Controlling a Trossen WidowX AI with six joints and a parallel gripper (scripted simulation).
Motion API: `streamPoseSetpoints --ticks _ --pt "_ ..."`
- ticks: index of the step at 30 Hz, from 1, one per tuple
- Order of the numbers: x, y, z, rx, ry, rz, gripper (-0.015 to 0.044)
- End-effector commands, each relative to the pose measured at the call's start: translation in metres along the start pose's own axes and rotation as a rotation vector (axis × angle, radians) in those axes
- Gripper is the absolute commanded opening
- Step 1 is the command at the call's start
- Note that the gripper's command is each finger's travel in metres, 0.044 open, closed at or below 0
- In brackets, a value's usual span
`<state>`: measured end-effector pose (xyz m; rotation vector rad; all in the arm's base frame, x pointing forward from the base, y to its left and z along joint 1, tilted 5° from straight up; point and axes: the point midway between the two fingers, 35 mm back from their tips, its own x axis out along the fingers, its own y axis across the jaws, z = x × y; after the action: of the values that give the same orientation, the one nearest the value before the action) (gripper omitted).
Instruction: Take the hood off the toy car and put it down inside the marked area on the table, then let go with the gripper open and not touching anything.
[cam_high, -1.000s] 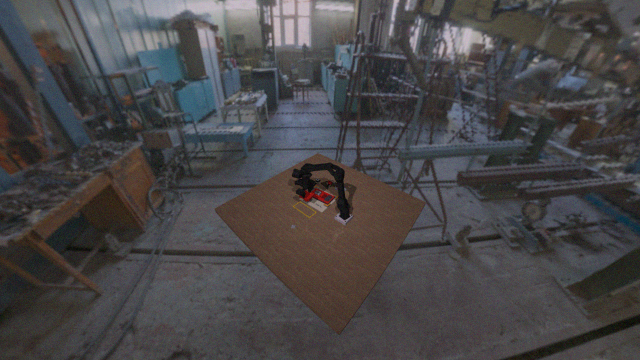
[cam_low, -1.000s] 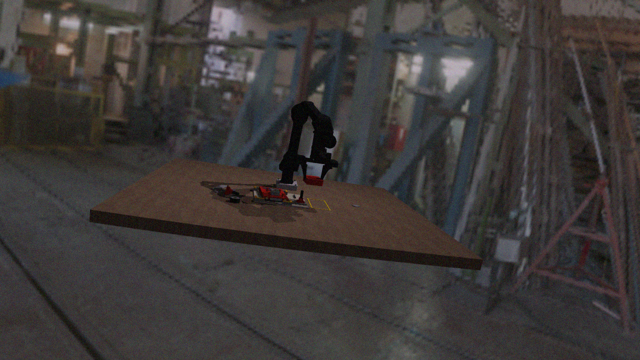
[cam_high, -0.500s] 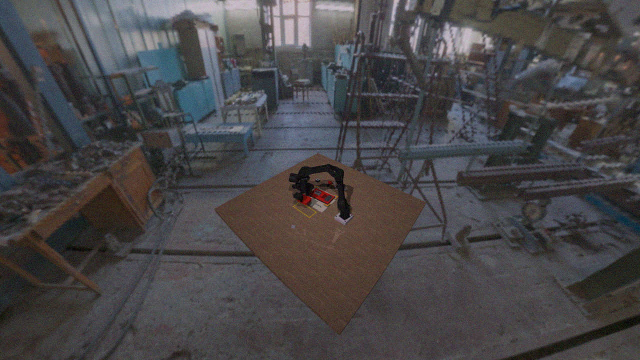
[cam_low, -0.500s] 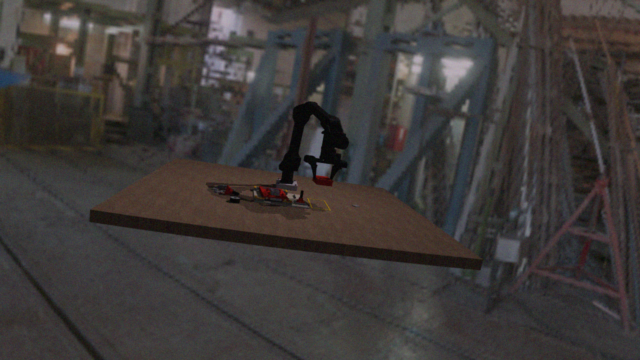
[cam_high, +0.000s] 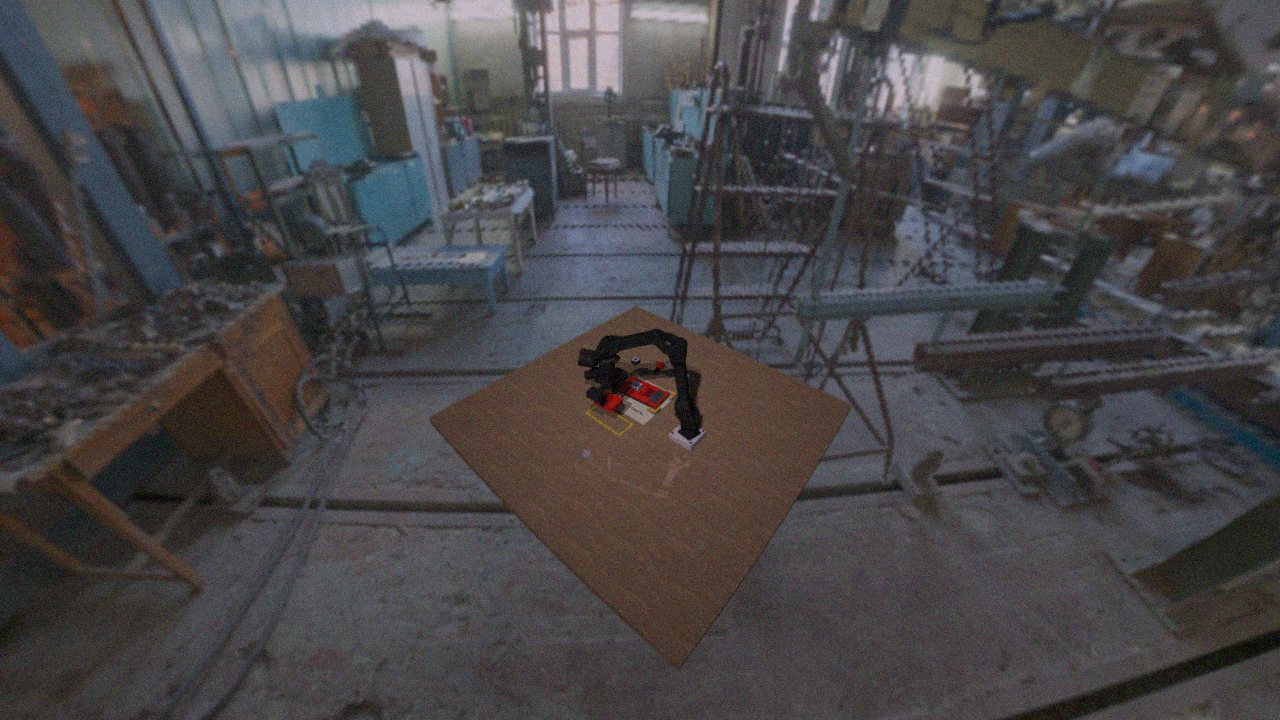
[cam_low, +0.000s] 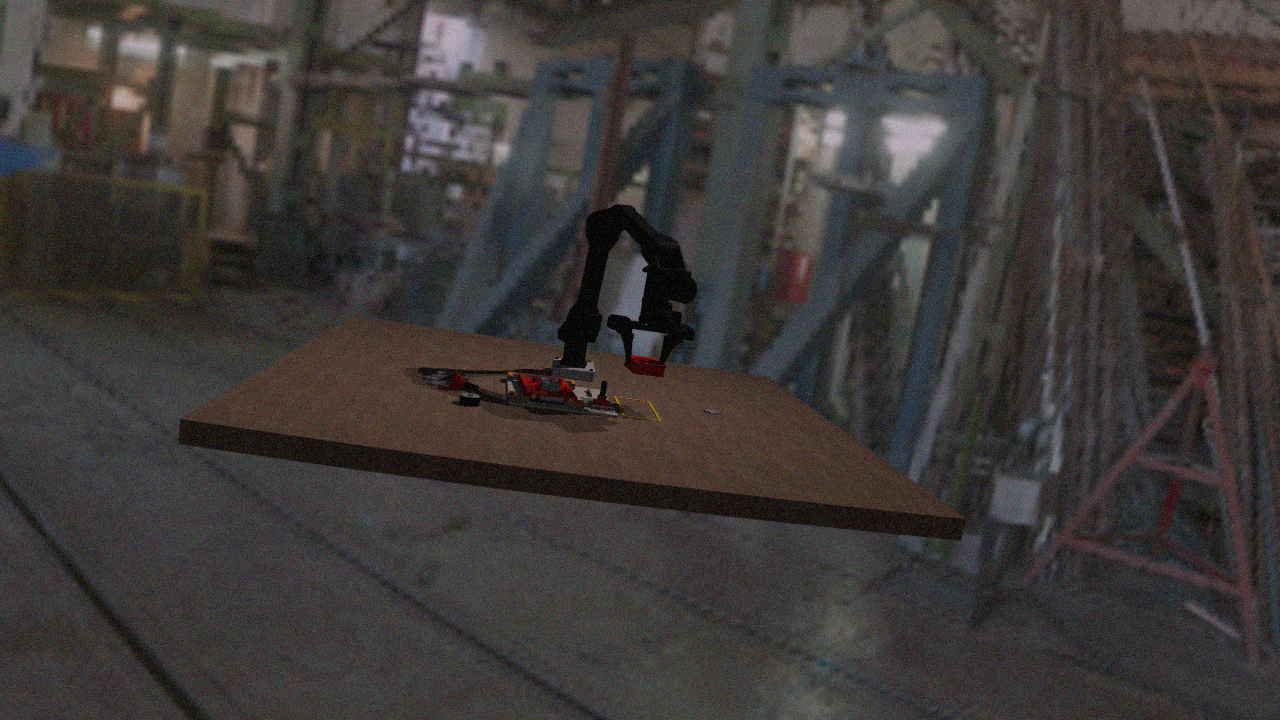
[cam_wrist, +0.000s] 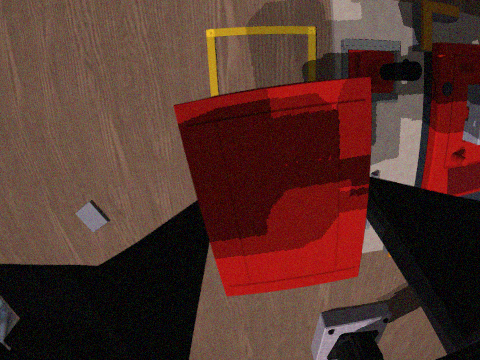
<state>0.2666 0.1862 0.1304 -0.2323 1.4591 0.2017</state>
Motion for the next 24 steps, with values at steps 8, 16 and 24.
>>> streamPoseSetpoints --ticks 8,16,24 --pt "0.01 0.0 0.001 0.005 -0.001 -0.002 0.0" --pt "0.016 0.0 0.001 0.005 -0.001 -0.002 0.0" --pt "0.023 0.0 0.002 0.005 -0.001 -0.002 0.0"
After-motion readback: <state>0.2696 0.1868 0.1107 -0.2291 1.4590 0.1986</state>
